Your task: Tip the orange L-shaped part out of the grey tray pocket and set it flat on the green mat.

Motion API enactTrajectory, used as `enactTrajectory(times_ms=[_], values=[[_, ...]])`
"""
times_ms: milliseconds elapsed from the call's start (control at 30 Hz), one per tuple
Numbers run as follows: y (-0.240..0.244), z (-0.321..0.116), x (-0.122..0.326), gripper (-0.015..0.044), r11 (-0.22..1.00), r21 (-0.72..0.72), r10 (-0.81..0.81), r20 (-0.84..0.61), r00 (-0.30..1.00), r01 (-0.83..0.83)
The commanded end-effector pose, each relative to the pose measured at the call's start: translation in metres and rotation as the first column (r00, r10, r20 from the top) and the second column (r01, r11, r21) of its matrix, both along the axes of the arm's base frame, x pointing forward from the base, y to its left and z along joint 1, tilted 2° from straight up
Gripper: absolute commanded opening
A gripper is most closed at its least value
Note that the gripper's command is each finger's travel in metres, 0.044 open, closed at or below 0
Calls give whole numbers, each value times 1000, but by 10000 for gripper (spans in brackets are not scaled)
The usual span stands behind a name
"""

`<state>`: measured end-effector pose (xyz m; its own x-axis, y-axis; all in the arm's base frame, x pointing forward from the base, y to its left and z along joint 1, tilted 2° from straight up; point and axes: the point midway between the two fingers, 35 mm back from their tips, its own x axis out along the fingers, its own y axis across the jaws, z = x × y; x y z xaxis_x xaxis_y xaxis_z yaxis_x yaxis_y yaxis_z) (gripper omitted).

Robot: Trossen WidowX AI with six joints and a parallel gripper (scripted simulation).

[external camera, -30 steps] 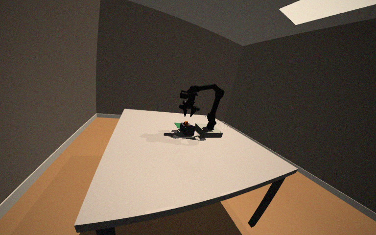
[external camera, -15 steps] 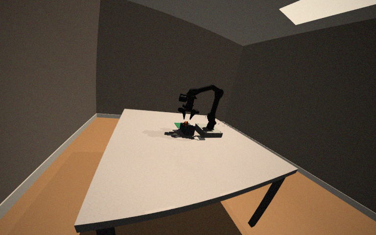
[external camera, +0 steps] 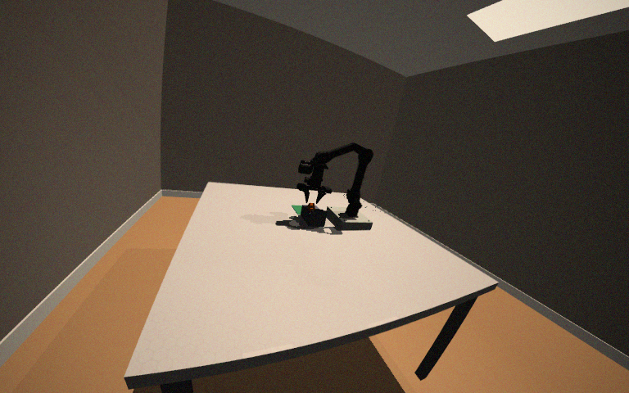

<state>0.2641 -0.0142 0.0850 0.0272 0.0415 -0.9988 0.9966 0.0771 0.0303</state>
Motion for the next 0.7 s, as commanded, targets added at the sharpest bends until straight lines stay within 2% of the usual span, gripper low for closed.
enactTrajectory(times_ms=[0, 667], values=[[0, -10, -1, 280, 1000, -2, -4, -14, 1000, 4], [1, -34, -2, 280, 1000, -2, -4, -15, 1000, 4]])
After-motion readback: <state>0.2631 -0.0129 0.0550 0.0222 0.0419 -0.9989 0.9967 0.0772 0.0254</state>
